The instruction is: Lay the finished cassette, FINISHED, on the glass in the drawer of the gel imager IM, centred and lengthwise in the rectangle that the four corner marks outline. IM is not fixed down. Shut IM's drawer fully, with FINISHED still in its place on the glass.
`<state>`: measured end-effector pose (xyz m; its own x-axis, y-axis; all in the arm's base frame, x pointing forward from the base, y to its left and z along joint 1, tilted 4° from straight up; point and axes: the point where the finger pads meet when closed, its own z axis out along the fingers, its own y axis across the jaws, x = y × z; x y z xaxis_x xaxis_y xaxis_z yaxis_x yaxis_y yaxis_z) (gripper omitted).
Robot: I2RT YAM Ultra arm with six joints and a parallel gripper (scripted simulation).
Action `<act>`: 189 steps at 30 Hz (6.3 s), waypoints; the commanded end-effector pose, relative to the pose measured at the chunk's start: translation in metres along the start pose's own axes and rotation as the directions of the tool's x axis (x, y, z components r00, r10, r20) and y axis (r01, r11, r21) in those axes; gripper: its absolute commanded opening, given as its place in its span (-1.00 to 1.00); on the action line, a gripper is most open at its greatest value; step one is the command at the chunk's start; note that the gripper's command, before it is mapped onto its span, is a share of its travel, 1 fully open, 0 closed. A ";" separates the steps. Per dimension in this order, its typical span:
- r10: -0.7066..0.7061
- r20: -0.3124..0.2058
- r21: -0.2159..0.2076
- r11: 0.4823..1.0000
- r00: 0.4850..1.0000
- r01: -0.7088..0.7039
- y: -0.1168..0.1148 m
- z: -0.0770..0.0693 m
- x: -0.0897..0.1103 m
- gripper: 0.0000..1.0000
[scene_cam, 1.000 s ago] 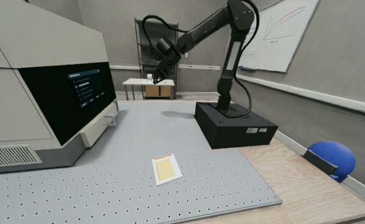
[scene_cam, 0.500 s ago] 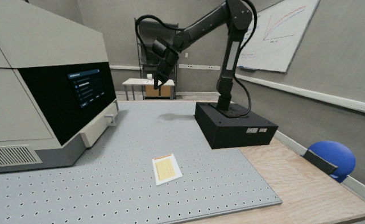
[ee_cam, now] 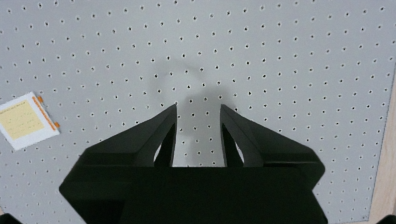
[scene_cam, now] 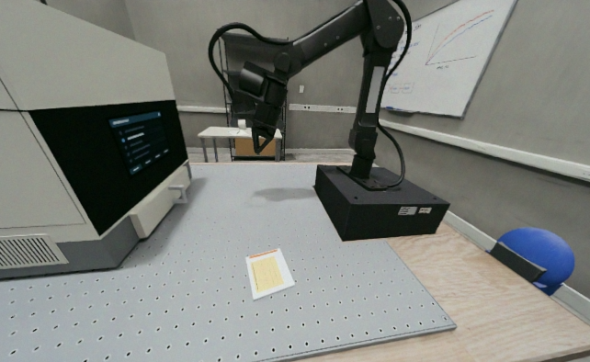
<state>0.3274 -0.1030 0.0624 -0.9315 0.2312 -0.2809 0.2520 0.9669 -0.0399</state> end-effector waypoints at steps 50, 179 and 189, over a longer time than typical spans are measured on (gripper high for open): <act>-0.141 -0.284 -0.043 0.990 0.949 0.134 0.063 -0.055 0.043 -0.30; -0.099 0.485 -0.040 0.990 0.869 0.135 0.086 0.104 -0.148 -0.30; -0.099 0.483 -0.040 0.990 0.870 0.135 0.086 0.105 -0.148 -0.30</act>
<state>0.4984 -0.0646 -0.0269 -0.7482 0.0652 -0.6603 0.1214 0.9918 -0.0396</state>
